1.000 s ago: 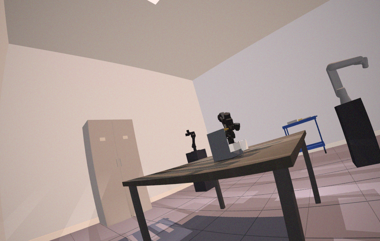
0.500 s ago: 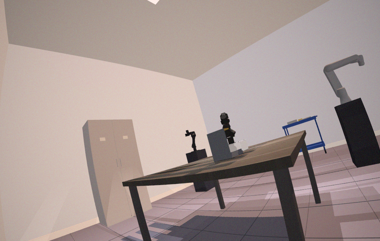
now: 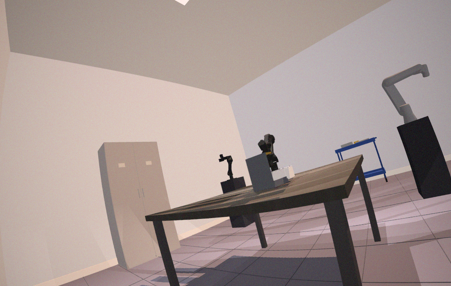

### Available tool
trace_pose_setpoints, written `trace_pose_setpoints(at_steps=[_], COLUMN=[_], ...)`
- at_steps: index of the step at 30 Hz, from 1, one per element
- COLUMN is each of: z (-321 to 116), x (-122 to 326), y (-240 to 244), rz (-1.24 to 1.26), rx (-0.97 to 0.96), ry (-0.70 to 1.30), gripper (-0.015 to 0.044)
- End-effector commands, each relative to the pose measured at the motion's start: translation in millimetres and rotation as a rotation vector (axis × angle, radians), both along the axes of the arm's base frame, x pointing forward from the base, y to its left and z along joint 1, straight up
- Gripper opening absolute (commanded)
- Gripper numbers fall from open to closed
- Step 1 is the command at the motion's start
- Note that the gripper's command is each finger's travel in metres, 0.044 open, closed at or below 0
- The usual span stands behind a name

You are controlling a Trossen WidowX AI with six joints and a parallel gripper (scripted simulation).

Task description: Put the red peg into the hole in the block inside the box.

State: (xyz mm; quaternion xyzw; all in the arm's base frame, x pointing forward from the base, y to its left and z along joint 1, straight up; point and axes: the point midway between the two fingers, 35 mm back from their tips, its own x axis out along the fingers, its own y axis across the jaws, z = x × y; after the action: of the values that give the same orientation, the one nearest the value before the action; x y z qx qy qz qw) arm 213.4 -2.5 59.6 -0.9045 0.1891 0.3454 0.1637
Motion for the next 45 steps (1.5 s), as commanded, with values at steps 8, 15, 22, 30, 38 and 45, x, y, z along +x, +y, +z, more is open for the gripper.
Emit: trace_pose_setpoints(at_steps=[8,15,22,30,38,45], z=[-6,-7,-7,-9,-21,-33], x=[-11,-7,-7,-6,-1,1], y=[-22,-17,-17,-17,-16,-15], rz=[0.005,0.005,0.005,0.005,0.005,0.005], rx=[-0.140,-0.140,-0.140,-0.139,-0.139,-0.139], ry=[0.074,0.074,0.074,0.074,0.074,0.075], gripper=[0.0440,0.0256,0.0220,0.0220,0.0220,0.0220])
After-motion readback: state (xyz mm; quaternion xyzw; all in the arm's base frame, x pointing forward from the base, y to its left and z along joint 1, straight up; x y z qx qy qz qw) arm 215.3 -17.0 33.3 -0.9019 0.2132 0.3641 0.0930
